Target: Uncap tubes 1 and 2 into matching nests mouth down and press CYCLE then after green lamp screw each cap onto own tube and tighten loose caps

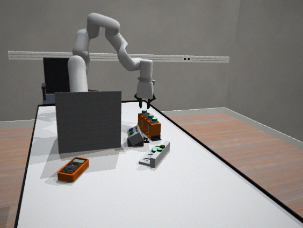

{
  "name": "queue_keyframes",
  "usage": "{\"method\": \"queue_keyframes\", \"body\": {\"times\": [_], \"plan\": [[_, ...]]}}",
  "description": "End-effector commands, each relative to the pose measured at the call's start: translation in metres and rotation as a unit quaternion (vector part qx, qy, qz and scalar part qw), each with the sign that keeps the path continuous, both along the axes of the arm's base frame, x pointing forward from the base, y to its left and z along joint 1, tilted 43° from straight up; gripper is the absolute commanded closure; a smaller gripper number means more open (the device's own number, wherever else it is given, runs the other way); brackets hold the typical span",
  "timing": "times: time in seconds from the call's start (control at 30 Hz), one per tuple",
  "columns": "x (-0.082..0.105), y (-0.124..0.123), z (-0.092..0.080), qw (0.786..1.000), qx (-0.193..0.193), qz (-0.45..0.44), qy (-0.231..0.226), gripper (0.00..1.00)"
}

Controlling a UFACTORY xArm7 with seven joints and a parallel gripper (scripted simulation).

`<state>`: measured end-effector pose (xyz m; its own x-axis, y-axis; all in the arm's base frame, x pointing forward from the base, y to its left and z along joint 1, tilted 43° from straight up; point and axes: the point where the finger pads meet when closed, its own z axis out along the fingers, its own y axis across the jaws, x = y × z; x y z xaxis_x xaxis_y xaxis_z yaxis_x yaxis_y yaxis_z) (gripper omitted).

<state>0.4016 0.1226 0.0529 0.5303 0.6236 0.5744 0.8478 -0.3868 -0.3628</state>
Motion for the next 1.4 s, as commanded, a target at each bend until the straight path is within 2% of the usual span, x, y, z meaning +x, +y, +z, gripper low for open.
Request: {"method": "queue_keyframes", "body": {"times": [0.0, 0.13, 0.27, 0.33, 0.4, 0.47, 0.57, 0.67, 0.9, 0.97, 1.03, 1.37], "plan": [[0.002, -0.009, 0.009, 1.0, -0.001, -0.002, -0.002, 0.54], [0.002, -0.014, 0.014, 1.0, -0.001, -0.002, -0.002, 0.54], [-0.003, -0.037, -0.008, 0.989, -0.001, 0.107, -0.103, 0.54], [-0.004, -0.043, -0.013, 0.982, -0.001, 0.136, -0.129, 0.54], [-0.004, -0.043, -0.013, 0.982, -0.001, 0.136, -0.129, 0.54], [-0.006, -0.055, -0.024, 0.96, -0.001, 0.203, -0.191, 0.54], [-0.009, -0.066, -0.034, 0.941, -0.001, 0.248, -0.231, 0.54], [-0.011, -0.077, -0.045, 0.911, -0.001, 0.301, -0.28, 0.54], [-0.016, -0.103, -0.069, 0.823, -0.001, 0.417, -0.387, 0.54], [-0.016, -0.103, -0.069, 0.823, -0.001, 0.417, -0.387, 0.54], [-0.019, -0.116, -0.08, 0.766, 0.0, 0.471, -0.438, 0.54], [-0.03, -0.172, -0.132, 0.766, 0.0, 0.471, -0.438, 0.54]]}}
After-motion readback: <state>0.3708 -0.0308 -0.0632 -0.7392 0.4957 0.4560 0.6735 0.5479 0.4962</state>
